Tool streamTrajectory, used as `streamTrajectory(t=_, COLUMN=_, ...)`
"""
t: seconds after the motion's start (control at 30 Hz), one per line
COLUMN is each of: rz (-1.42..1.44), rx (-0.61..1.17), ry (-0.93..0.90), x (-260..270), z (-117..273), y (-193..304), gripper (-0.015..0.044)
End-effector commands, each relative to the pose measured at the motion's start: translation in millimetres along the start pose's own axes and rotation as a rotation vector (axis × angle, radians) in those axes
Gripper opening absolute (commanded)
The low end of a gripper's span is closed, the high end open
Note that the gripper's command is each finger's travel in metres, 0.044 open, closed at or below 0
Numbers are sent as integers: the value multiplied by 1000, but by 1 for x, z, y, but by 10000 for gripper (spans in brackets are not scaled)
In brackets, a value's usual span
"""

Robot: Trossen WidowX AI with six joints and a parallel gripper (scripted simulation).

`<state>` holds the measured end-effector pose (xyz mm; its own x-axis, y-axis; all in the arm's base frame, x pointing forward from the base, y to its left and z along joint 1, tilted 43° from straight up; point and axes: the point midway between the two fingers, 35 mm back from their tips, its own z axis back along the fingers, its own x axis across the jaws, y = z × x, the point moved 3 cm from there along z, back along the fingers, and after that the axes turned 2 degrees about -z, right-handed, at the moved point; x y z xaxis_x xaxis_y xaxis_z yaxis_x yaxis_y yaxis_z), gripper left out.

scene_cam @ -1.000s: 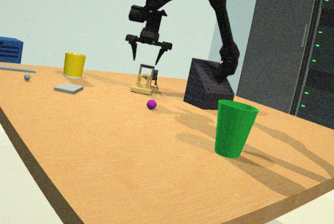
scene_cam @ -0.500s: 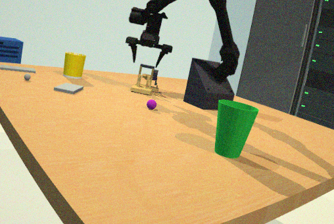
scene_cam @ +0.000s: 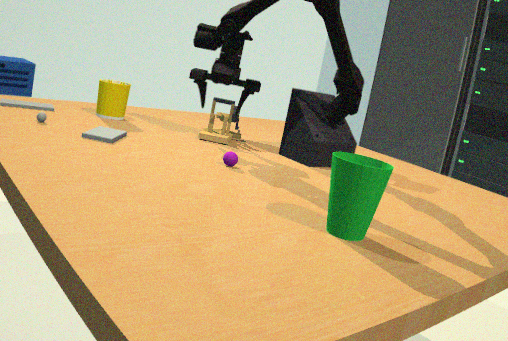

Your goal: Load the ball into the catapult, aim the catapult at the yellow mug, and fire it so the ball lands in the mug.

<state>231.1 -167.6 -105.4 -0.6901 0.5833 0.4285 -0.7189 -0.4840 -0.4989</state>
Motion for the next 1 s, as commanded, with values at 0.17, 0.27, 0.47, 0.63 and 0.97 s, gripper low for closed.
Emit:
streamTrajectory(t=0.17, rz=-5, rx=-7, ry=-10, x=1, z=-19, y=0, gripper=440)
streamTrajectory(t=0.27, rz=-5, rx=-7, ry=-10, x=1, z=-24, y=0, gripper=440)
streamTrajectory(t=0.47, rz=-5, rx=-7, ry=-10, x=2, z=-34, y=0, gripper=440)
streamTrajectory(t=0.63, rz=-5, rx=-8, ry=-11, x=2, z=-42, y=-1, gripper=440)
streamTrajectory(t=0.97, rz=0, rx=-2, ry=-6, x=2, z=-44, y=-1, gripper=414)
